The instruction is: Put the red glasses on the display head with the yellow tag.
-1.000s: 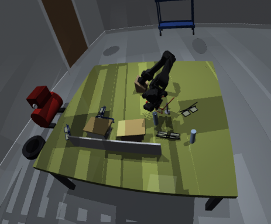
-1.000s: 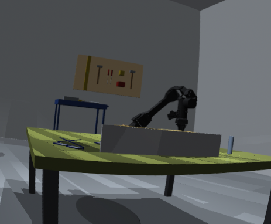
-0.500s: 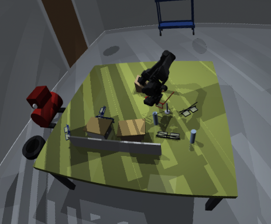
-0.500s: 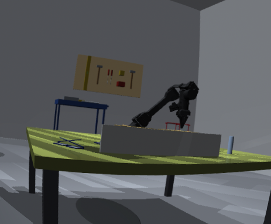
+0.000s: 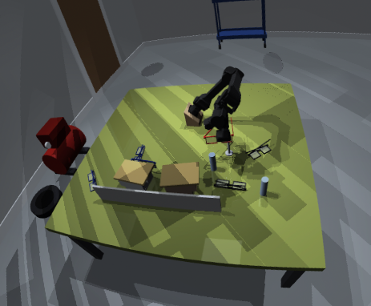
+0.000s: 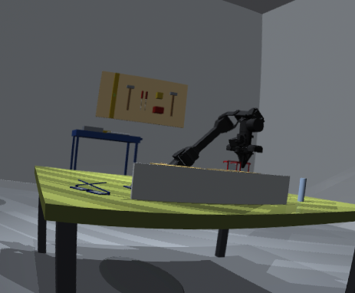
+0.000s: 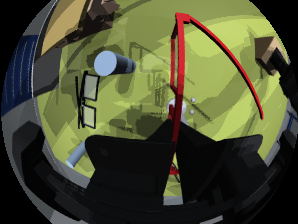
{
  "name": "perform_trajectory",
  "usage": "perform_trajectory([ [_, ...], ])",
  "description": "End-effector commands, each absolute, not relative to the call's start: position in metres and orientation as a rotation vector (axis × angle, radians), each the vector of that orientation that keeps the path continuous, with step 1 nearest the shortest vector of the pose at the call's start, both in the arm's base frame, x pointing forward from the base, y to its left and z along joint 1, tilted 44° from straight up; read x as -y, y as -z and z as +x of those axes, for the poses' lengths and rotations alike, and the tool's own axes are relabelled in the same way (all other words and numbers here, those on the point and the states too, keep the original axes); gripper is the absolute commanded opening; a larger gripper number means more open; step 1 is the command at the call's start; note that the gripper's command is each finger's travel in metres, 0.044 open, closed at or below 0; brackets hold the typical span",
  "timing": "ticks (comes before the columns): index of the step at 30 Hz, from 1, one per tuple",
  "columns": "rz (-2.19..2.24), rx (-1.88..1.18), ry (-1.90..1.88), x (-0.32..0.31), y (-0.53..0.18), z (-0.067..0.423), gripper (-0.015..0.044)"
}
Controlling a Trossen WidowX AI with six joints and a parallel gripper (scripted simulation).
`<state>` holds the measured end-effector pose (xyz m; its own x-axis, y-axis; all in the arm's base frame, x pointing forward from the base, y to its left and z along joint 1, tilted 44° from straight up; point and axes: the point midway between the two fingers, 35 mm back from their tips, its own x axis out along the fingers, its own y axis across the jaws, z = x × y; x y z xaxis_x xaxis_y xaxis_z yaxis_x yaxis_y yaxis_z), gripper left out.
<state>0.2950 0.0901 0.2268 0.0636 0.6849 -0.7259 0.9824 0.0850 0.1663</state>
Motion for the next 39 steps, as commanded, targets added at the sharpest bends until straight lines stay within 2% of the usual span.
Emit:
perform_trajectory([
  [1,1.543,-1.688,0.415,-0.097,-0.231,0.287,0.0000],
  [29,0.620,-1.437,-0.566,-0.139,-0.268,0.226,0.0000],
  [39,0.568,-1.413,-0.611,-0.149,-0.261,0.225,0.0000],
])
